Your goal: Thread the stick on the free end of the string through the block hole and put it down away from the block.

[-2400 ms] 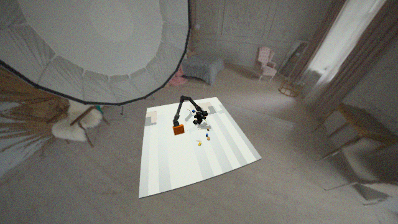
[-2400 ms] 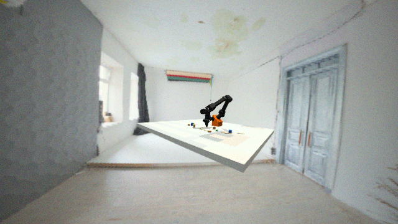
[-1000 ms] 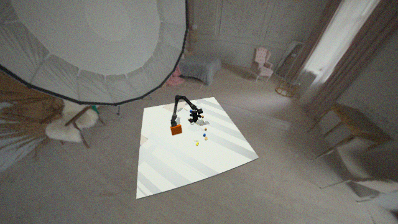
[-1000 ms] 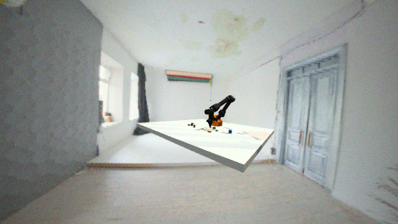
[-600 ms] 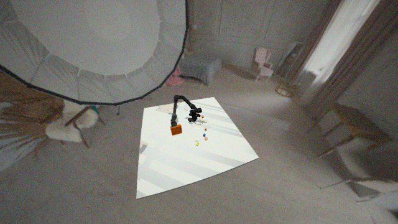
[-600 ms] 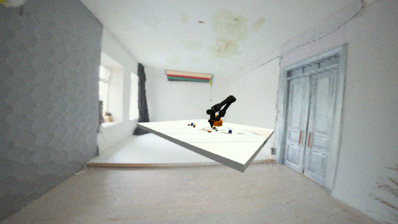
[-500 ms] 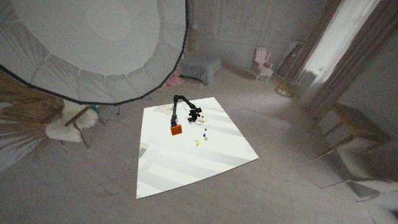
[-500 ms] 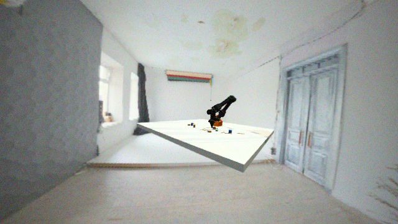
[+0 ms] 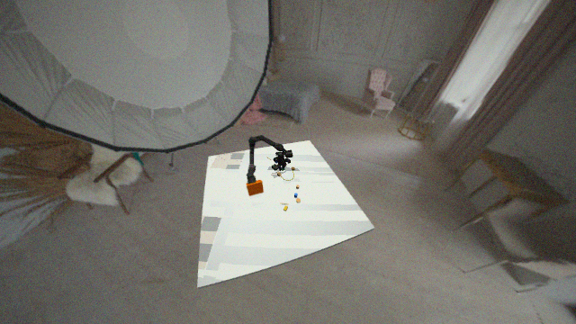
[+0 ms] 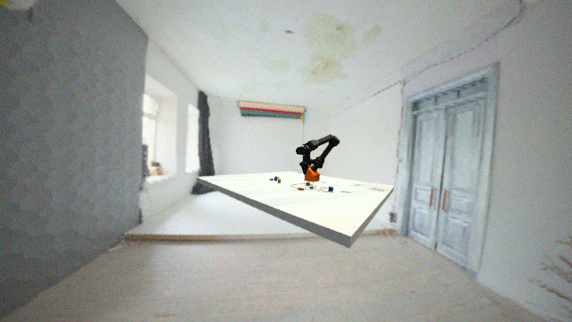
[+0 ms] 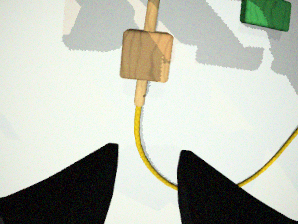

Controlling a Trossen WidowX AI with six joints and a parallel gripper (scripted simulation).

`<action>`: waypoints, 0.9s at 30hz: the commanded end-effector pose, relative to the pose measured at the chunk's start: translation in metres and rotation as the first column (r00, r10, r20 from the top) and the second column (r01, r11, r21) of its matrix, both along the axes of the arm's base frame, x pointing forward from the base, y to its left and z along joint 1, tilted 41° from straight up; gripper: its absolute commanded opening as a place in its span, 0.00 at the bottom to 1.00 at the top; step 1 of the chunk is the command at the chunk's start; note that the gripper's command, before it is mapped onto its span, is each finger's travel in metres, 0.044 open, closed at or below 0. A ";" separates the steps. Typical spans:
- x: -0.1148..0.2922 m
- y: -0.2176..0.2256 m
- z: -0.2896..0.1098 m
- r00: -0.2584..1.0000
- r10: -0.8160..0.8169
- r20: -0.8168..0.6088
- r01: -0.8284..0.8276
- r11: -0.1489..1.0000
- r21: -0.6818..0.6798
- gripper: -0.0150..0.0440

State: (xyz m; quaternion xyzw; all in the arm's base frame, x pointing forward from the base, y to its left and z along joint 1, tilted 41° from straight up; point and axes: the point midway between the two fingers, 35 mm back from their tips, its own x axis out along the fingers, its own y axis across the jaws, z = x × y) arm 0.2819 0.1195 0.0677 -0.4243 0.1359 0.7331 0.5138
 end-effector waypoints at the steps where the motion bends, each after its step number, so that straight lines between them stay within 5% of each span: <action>1: -0.003 -0.003 0.004 1.000 0.014 -0.009 -0.014 1.000 -0.003 0.46; 6: -0.001 0.001 0.006 0.974 -0.177 -0.142 0.173 0.984 -0.037 0.46; 11: -0.005 0.007 0.011 0.769 -0.505 -0.393 0.472 0.862 -0.184 0.46; 19: -0.012 0.016 0.018 0.134 -0.815 -0.564 0.689 0.486 -0.538 0.46; 27: -0.019 0.025 0.026 -0.533 -0.745 -0.401 0.515 0.091 -0.853 0.46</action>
